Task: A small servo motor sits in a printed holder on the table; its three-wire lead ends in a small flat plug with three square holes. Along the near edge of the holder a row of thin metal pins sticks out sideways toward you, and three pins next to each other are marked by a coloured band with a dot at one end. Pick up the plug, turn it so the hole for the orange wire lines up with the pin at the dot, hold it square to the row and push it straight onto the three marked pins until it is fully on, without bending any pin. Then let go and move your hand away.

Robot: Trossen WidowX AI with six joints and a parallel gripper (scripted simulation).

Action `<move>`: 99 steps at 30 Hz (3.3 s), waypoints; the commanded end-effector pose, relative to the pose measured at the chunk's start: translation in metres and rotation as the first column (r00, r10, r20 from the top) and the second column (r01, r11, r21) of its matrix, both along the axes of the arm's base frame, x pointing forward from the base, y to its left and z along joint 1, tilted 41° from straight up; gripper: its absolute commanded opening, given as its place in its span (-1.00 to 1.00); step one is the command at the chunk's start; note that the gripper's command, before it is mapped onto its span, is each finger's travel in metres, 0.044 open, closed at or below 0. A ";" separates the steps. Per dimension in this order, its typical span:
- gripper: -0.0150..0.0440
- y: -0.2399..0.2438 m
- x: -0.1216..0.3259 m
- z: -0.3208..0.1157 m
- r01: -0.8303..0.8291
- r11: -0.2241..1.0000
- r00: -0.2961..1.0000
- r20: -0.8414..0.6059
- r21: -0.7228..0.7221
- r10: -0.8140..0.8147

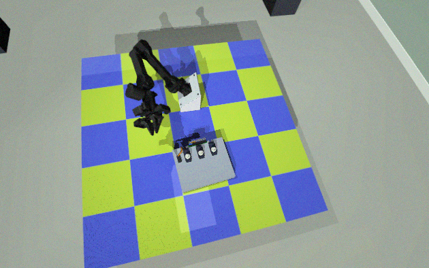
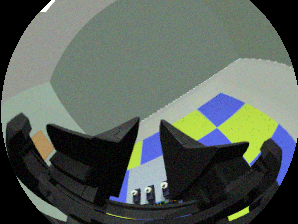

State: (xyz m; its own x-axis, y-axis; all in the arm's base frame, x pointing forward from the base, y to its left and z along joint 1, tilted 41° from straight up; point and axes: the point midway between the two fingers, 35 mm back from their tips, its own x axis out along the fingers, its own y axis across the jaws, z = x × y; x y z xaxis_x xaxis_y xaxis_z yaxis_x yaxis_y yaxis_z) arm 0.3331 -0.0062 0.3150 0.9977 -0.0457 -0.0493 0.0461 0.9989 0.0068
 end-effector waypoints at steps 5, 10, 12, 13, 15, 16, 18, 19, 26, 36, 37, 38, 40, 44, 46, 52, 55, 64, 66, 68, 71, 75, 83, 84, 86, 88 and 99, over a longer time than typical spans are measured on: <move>-0.10 -0.017 0.031 -0.042 0.100 0.993 0.961 -0.254 -0.058 -0.111; -0.10 -0.027 0.045 -0.068 0.145 0.984 0.902 -0.394 -0.108 -0.176; -0.10 -0.031 0.050 -0.078 0.159 0.979 0.872 -0.446 -0.132 -0.201; -0.10 -0.033 0.052 -0.083 0.165 0.976 0.856 -0.471 -0.144 -0.214; -0.10 -0.036 0.055 -0.093 0.175 0.970 0.821 -0.519 -0.171 -0.240; -0.10 -0.038 0.057 -0.098 0.179 0.966 0.802 -0.542 -0.185 -0.252; -0.10 -0.042 0.060 -0.108 0.184 0.959 0.762 -0.585 -0.215 -0.278; -0.10 -0.044 0.061 -0.113 0.186 0.955 0.741 -0.606 -0.230 -0.290; -0.10 -0.056 0.066 -0.146 0.175 0.924 0.577 -0.725 -0.341 -0.377; -0.10 -0.074 0.065 -0.189 0.086 0.865 0.313 -0.811 -0.495 -0.495; -0.10 -0.075 0.065 -0.192 0.073 0.858 0.286 -0.813 -0.508 -0.506; -0.10 -0.077 0.064 -0.196 0.059 0.851 0.260 -0.815 -0.522 -0.518; -0.10 -0.080 0.063 -0.203 0.028 0.837 0.207 -0.816 -0.547 -0.540; -0.10 -0.086 0.061 -0.217 -0.042 0.807 0.103 -0.805 -0.590 -0.584; -0.10 -0.089 0.060 -0.223 -0.081 0.790 0.053 -0.795 -0.607 -0.605; -0.10 -0.091 0.059 -0.227 -0.111 0.778 0.017 -0.784 -0.618 -0.620; -0.10 -0.091 0.059 -0.227 -0.111 0.778 0.017 -0.784 -0.618 -0.620; -0.10 -0.108 0.058 -0.246 -0.111 0.778 0.017 -0.784 -0.619 -0.621; -0.10 -0.108 0.058 -0.246 -0.111 0.778 0.017 -0.784 -0.619 -0.621; -0.10 -0.109 0.058 -0.247 -0.111 0.778 0.017 -0.784 -0.619 -0.621; -0.10 -0.111 0.058 -0.250 -0.111 0.777 0.017 -0.783 -0.619 -0.621; -0.10 -0.115 0.058 -0.254 -0.111 0.777 0.017 -0.783 -0.619 -0.621; -0.32 -0.118 0.058 -0.257 -0.111 0.777 0.017 -0.783 -0.619 -0.622; -0.35 -0.118 0.058 -0.257 -0.111 0.777 0.017 -0.783 -0.619 -0.622; -0.39 -0.118 0.058 -0.257 -0.111 0.777 0.017 -0.783 -0.619 -0.622; -0.44 -0.118 0.058 -0.257 -0.111 0.777 0.017 -0.783 -0.619 -0.622; -0.49 -0.082 0.060 -0.217 -0.111 0.779 0.017 -0.785 -0.617 -0.620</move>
State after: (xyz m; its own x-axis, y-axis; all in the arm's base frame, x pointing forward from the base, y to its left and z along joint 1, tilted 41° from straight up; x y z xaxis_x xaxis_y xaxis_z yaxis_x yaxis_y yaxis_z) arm 0.3923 -0.1027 0.0808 -0.0301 -0.6584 -0.7520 -0.1082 0.7501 -0.6524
